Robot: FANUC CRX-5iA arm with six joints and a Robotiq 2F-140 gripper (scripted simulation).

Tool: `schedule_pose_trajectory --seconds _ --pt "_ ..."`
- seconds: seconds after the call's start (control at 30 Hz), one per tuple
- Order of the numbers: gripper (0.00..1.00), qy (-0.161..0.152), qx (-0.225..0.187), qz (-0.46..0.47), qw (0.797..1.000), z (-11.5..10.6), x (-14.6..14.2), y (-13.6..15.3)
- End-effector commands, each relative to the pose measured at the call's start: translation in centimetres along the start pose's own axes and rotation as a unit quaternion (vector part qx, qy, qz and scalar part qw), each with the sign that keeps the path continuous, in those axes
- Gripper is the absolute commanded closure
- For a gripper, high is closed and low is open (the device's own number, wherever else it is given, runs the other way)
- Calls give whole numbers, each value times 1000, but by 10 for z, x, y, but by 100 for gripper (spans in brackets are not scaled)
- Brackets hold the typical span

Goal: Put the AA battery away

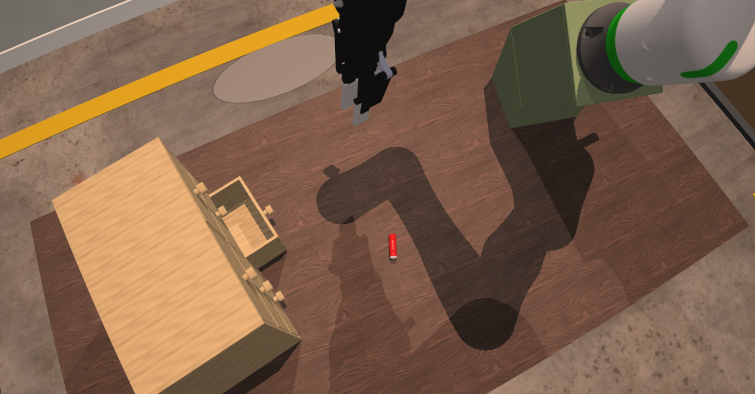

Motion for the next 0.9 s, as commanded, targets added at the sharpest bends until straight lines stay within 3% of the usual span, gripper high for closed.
schedule_pose_trajectory --seconds 0.0,0.3,0.83,0.87 --pt "80 -7 -29 1 1000 -6 0 3" --pt "80 -16 -68 1 998 -13 -1 5" --pt "80 -17 -71 1 997 -14 -1 5" --pt "0 -17 -71 1 997 -14 -1 5"
Point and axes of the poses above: the point where the finger pads meet when closed, its own z axis out along the fingers, its own x axis across the jaws, y = z × x, the point moved 5 cm from there along -z, back along the fingers, and after that the axes turned 14 degrees about -z, right-handed, at the moved point
